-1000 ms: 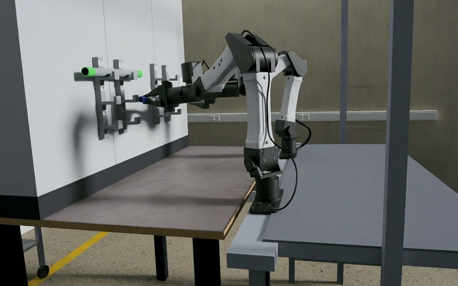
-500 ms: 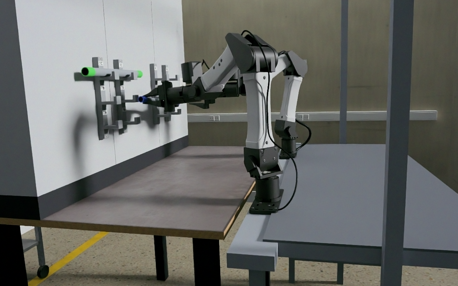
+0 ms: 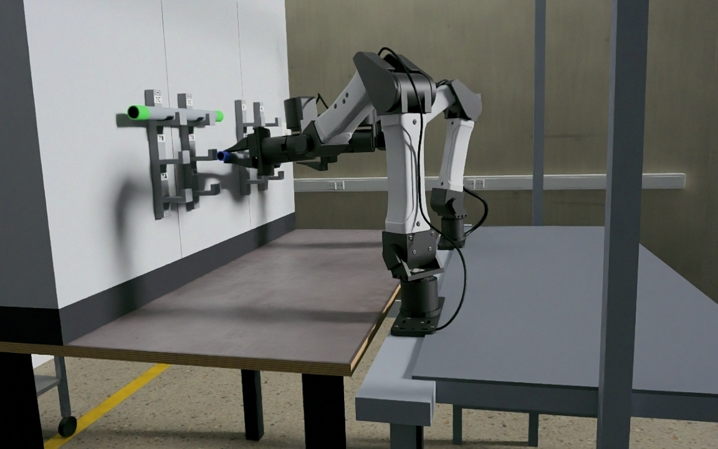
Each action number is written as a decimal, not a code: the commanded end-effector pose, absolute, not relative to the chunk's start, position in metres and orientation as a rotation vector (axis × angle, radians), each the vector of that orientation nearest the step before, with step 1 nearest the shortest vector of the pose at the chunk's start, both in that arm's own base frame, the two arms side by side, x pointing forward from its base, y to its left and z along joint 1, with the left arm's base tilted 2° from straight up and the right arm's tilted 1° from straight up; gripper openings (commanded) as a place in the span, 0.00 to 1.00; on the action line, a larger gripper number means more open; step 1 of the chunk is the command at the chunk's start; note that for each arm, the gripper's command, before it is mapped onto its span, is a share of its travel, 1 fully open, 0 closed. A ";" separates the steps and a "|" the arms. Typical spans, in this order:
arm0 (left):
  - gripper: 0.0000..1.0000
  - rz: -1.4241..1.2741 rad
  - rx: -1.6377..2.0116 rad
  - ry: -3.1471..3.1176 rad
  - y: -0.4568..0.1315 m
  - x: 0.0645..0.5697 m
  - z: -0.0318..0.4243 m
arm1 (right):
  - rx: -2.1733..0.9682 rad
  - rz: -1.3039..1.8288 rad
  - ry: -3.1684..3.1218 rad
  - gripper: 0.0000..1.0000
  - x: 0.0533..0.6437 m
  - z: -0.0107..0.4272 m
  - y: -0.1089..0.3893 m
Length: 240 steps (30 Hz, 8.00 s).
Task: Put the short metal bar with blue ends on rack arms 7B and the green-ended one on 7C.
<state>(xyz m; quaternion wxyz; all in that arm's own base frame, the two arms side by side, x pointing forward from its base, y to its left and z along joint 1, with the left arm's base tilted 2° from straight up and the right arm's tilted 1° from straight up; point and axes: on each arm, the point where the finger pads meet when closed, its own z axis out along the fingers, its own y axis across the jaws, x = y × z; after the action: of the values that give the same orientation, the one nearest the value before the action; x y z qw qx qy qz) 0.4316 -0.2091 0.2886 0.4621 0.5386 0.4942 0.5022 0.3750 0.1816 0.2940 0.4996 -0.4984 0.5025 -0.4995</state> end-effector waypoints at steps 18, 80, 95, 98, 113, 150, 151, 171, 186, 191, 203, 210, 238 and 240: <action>0.00 1.207 1.178 1.195 -0.210 0.434 0.305 | -1.189 -1.217 1.217 1.00 0.371 0.297 0.177; 0.00 1.207 1.178 1.195 -0.210 0.435 0.324 | -1.189 -1.217 1.217 1.00 0.383 0.297 0.126; 0.00 1.207 1.178 1.195 -0.210 0.435 0.329 | -1.189 -1.217 1.217 1.00 0.386 0.296 0.114; 0.00 1.207 1.178 1.195 -0.209 0.435 0.330 | -1.189 -1.217 1.217 1.00 0.387 0.296 0.111; 0.00 1.207 1.178 1.195 -0.209 0.435 0.329 | -1.189 -1.217 1.217 1.00 0.388 0.296 0.107; 0.00 1.207 1.178 1.195 -0.208 0.433 0.323 | -1.189 -1.217 1.217 1.00 0.388 0.296 0.107; 0.00 1.207 1.178 1.195 -0.208 0.433 0.323 | -1.189 -1.217 1.217 1.00 0.388 0.296 0.107; 0.00 1.207 1.178 1.195 -0.209 0.432 0.320 | -1.189 -1.217 1.217 1.00 0.388 0.296 0.107; 0.00 1.207 1.178 1.195 -0.209 0.431 0.317 | -1.189 -1.217 1.217 1.00 0.388 0.296 0.107; 0.00 1.207 1.178 1.195 -0.209 0.431 0.316 | -1.189 -1.217 1.217 1.00 0.388 0.296 0.107; 0.00 1.207 1.178 1.195 -0.209 0.430 0.314 | -1.189 -1.217 1.217 1.00 0.388 0.296 0.107; 0.00 1.207 1.178 1.195 -0.200 0.430 0.315 | -1.189 -1.217 1.217 1.00 0.388 0.296 0.107; 0.00 1.207 1.178 1.195 -0.143 0.430 0.337 | -1.189 -1.217 1.217 1.00 0.388 0.296 0.107; 0.00 1.207 1.178 1.195 -0.143 0.430 0.337 | -1.189 -1.217 1.217 1.00 0.388 0.296 0.107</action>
<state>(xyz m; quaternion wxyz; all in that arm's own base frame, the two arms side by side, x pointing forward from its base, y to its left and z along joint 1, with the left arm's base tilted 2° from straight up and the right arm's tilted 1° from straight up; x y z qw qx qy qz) 0.4385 -0.1464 0.3096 0.4730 0.5183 0.5004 0.5072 0.3906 0.1099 0.3025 0.5085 -0.4821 0.5023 -0.5066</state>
